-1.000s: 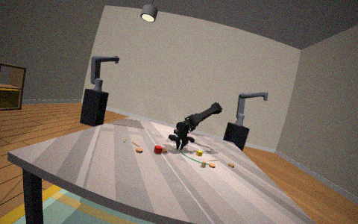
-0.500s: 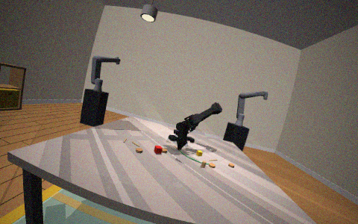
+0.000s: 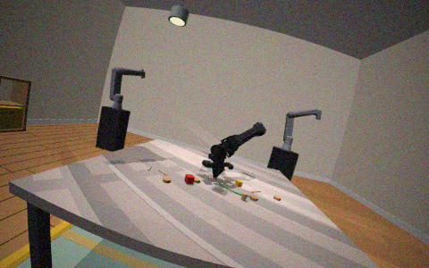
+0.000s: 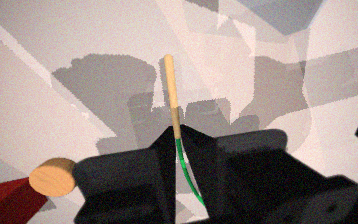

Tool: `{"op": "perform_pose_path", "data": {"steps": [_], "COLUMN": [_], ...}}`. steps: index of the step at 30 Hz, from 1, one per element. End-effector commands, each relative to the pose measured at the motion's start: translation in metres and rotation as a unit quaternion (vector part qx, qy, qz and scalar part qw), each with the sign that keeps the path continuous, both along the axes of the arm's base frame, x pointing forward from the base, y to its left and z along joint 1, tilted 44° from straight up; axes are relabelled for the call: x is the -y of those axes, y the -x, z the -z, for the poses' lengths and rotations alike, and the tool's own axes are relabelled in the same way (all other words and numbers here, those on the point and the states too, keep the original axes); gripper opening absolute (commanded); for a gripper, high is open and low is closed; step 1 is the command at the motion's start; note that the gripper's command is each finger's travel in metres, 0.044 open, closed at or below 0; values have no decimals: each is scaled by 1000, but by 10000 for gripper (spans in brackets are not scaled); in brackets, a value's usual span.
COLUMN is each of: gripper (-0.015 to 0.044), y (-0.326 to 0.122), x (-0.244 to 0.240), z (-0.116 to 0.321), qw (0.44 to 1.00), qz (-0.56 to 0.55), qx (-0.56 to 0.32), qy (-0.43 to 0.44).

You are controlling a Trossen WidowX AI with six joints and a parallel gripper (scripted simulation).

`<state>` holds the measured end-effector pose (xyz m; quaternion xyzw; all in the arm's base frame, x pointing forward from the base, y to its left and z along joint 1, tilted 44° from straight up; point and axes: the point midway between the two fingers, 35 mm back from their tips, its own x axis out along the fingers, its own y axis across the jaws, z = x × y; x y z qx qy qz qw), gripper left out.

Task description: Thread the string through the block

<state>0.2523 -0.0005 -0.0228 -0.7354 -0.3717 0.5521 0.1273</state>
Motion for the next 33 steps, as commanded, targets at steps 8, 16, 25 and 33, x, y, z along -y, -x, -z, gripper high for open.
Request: {"op": "perform_pose_path", "data": {"steps": [8,16,25,33], "gripper": [0,0,0,0], "y": [-1,0,2,4], "x": [13,20,28,35], "z": [-11,-19,-27,-35], "qw": [1000,1000,1000,1000], "qz": [-1,-1,-1,-1], "qx": [5,4,4,4], "qy": [6,6,6,5]}}
